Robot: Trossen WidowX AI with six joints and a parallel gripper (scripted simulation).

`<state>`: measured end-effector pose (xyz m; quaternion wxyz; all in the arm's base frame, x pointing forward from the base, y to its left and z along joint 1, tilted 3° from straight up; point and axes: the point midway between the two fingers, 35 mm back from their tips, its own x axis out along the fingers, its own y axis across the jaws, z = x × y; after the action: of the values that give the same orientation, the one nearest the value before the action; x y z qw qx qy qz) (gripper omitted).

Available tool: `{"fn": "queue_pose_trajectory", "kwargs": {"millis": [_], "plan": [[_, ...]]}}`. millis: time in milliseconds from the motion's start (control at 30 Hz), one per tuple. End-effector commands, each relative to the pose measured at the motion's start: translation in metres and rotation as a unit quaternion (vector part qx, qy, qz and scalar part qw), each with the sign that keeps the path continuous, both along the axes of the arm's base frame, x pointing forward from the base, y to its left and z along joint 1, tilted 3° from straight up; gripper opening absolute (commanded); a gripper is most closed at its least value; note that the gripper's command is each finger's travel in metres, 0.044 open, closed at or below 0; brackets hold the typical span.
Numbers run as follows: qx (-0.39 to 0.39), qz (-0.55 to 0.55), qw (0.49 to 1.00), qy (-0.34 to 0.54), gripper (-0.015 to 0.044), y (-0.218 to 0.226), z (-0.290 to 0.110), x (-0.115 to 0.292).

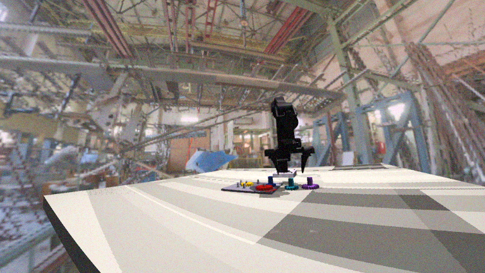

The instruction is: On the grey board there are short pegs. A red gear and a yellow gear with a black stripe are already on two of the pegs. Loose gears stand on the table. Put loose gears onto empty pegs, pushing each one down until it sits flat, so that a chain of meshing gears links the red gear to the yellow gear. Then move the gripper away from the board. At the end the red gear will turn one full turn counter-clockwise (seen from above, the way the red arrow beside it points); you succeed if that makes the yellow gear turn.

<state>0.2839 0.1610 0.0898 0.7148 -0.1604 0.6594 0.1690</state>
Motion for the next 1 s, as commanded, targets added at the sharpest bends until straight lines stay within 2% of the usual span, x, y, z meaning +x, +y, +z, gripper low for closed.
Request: {"fn": "queue_pose_trajectory", "kwargs": {"millis": [0, 667, 967], "plan": [[0.000, -0.002, 1.000, 0.000, 0.0440, 0.000, -0.005, 0.000], [0.000, -0.002, 1.000, 0.000, 0.0440, 0.000, -0.030, 0.001], [0.000, -0.002, 1.000, 0.000, 0.0204, 0.000, -0.030, 0.001]]}}
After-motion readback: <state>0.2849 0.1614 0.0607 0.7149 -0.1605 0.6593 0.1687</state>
